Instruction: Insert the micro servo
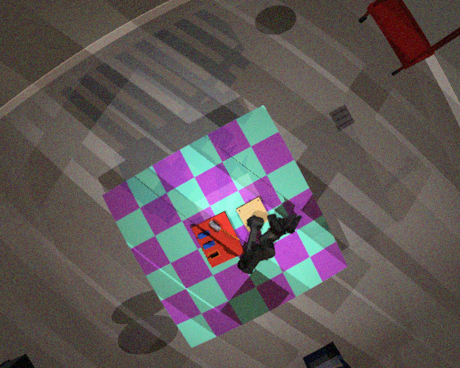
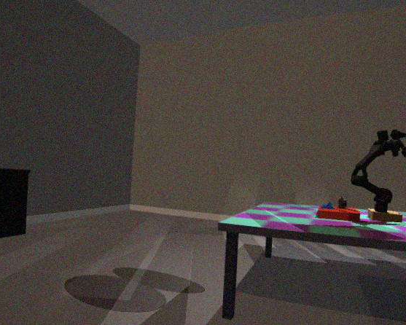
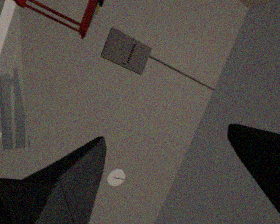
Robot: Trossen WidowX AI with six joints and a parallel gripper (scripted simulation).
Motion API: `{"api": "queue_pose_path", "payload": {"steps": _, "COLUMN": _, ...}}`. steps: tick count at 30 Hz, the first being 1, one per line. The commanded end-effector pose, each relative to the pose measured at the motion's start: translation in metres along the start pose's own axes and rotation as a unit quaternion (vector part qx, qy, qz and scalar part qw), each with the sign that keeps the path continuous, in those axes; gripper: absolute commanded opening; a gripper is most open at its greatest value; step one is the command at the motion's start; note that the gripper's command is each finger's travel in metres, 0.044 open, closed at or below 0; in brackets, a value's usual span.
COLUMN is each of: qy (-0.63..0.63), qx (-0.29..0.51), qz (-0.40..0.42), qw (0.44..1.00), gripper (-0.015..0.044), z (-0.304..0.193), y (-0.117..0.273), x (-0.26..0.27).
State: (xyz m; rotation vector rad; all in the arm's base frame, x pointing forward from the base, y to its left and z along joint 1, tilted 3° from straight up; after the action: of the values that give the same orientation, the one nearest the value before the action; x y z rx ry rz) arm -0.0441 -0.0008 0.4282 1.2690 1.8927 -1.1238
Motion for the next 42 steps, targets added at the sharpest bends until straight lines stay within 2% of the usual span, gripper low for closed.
{"api": "queue_pose_path", "payload": {"steps": 1, "qy": 0.000, "qx": -0.003, "qz": 0.000, "qw": 1.000, "gripper": 0.0426, "z": 0.001, "y": -0.001, "x": 0.000}}
{"api": "queue_pose_path", "payload": {"steps": 6, "qy": 0.003, "qx": -0.051, "qz": 0.000, "qw": 0.999, "gripper": 0.0440, "z": 0.013, "y": -0.009, "x": 0.000}}
{"api": "queue_pose_path", "payload": {"steps": 21, "qy": 0.041, "qx": -0.301, "qz": -0.012, "qw": 0.953, "gripper": 0.0440, "z": 0.086, "y": -0.029, "x": -0.006}}
{"api": "queue_pose_path", "payload": {"steps": 31, "qy": 0.083, "qx": -0.453, "qz": -0.031, "qw": 0.887, "gripper": 0.0440, "z": 0.138, "y": -0.017, "x": -0.014}}
{"api": "queue_pose_path", "payload": {"steps": 42, "qy": 0.142, "qx": -0.598, "qz": -0.060, "qw": 0.786, "gripper": 0.0440, "z": 0.187, "y": 0.019, "x": -0.022}}
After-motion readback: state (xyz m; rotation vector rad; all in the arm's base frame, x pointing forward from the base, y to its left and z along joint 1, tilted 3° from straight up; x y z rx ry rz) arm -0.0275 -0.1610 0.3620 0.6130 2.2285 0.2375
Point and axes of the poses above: the point midway between the two fingers, 35 mm back from their tips, its own y axis back along the fingers, its own x axis across the jaws, z = x × y, the point moved 9 cm from there along y, back along the fingers, and after that the axes turned 4 degrees about -y, right-handed, at the moved point
